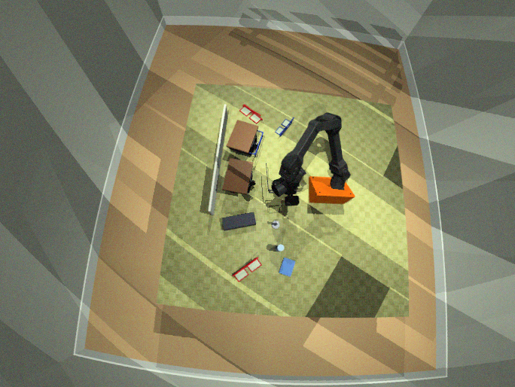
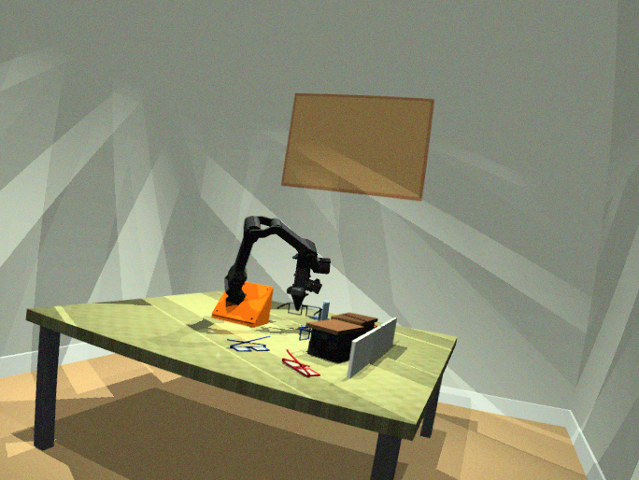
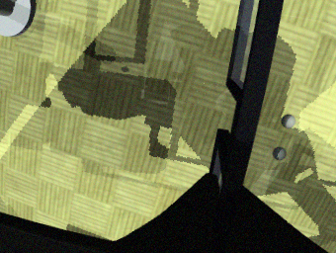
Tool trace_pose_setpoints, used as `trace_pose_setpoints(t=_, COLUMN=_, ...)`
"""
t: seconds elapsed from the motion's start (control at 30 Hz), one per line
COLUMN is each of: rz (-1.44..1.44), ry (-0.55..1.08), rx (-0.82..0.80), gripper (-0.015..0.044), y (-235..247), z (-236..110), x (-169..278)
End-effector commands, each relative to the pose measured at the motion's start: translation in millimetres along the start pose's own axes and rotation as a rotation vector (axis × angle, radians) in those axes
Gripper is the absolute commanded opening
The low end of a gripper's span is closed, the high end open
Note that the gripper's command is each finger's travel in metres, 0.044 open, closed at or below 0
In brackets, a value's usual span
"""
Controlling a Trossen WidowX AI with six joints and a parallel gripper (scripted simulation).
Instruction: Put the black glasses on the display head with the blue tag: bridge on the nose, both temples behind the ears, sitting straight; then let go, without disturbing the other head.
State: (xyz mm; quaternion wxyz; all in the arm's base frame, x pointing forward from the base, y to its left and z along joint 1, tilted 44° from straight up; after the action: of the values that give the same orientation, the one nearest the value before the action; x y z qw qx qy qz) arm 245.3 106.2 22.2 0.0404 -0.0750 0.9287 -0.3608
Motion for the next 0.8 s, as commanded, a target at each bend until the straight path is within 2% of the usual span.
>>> trace_pose_setpoints(t=0.0, rz=-0.005, ry=0.002, rx=0.005, gripper=0.0, y=-0.6, z=5.4, x=0.9)
trace_pose_setpoints(t=0.77, rz=-0.005, ry=0.002, rx=0.007, gripper=0.0, y=-1.3, z=28.0, x=1.2)
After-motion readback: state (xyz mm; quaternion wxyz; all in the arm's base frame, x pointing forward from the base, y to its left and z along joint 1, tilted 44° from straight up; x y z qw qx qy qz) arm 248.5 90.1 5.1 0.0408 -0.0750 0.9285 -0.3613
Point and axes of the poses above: the point midway between the two fingers, 35 mm back from their tips, its own z axis out along the fingers, its own y axis across the jaws, x = y × z, the point moved 3 cm from there along -z, back along the fingers, and after that the axes turned 6 degrees about z, right-handed, at the moved point
